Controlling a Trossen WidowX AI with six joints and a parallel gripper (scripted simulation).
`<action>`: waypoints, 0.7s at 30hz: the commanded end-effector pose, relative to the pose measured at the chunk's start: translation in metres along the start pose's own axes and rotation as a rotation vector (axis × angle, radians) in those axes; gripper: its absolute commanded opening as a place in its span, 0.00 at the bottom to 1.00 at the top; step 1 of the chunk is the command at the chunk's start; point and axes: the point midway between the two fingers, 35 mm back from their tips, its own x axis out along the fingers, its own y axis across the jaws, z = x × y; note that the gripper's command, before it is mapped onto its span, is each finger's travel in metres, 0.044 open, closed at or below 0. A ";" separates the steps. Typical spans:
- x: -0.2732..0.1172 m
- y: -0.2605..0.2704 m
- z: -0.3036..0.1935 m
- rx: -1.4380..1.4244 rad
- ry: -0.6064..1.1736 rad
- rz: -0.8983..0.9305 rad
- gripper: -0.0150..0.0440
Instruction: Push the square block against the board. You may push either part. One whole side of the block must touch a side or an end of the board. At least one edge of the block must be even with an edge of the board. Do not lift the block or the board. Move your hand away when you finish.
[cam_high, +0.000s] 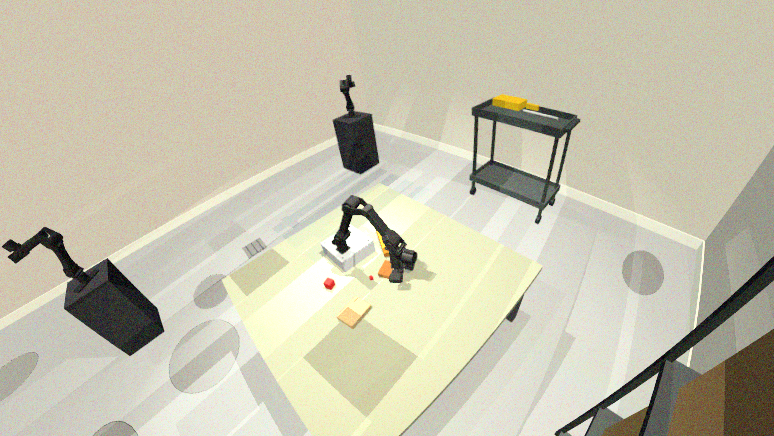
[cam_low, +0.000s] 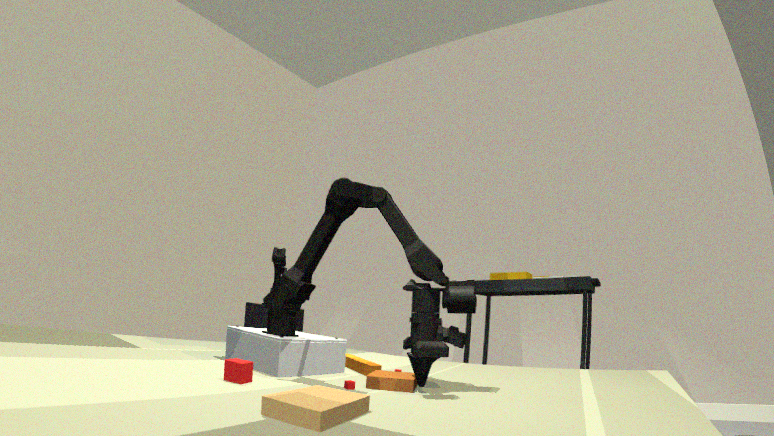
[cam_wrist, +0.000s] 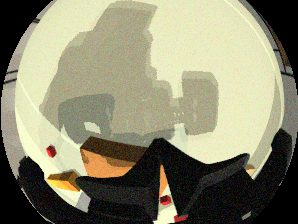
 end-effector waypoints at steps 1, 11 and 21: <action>0.002 0.002 -0.012 -0.005 0.015 0.004 0.25; 0.002 0.001 0.000 -0.005 0.014 0.004 0.25; 0.002 0.000 0.016 -0.005 0.013 0.004 0.25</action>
